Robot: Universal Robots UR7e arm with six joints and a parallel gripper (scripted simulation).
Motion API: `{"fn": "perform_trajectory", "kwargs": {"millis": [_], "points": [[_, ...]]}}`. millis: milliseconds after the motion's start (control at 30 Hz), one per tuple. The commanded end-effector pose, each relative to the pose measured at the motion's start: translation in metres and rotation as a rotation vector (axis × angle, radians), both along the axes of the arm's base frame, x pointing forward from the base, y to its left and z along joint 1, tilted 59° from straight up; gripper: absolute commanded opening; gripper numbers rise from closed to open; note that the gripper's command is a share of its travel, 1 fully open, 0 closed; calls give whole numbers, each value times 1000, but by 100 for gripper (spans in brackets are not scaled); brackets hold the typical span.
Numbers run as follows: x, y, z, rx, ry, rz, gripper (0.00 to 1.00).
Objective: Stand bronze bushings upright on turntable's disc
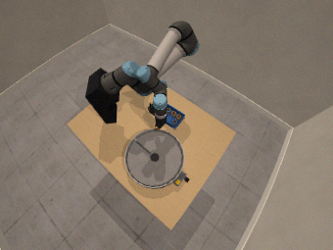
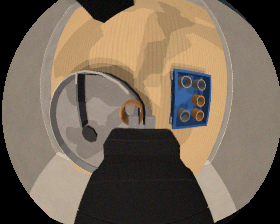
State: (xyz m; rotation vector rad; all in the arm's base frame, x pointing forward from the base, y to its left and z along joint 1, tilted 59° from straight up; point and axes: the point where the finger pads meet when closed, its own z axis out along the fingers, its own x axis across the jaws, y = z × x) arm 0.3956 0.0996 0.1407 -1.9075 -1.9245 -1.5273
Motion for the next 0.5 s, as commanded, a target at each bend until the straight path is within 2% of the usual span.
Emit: {"fn": "perform_trajectory", "kwargs": {"millis": [0, 467], "points": [[10, -11, -11, 1, -1, 3, 0], [28, -53, -43, 1, -1, 3, 0]]}}
